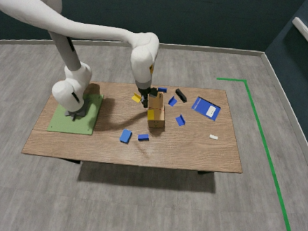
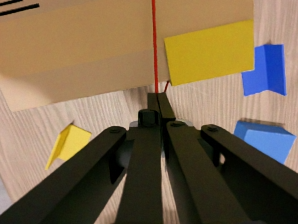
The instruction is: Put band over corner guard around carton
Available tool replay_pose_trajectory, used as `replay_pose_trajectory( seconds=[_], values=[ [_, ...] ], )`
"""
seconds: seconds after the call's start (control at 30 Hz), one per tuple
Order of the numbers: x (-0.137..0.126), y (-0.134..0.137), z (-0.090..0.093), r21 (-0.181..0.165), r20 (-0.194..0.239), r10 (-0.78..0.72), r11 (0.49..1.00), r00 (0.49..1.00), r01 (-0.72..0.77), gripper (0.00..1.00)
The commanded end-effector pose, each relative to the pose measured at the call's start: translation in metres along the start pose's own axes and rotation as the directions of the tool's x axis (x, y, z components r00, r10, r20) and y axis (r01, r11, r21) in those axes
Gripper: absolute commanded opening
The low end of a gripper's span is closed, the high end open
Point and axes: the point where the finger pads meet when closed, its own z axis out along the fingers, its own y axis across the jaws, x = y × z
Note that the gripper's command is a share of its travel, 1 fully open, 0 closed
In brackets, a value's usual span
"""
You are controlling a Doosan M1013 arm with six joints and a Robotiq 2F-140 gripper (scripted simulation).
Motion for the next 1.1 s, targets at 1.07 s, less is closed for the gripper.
replay_pose_trajectory(
  seconds=[1.07],
  values=[
    [0.012, 0.058, -0.001, 0.001, -0.002, 0.001, 1.000, 1.000, -0.001, 0.10]
  ],
)
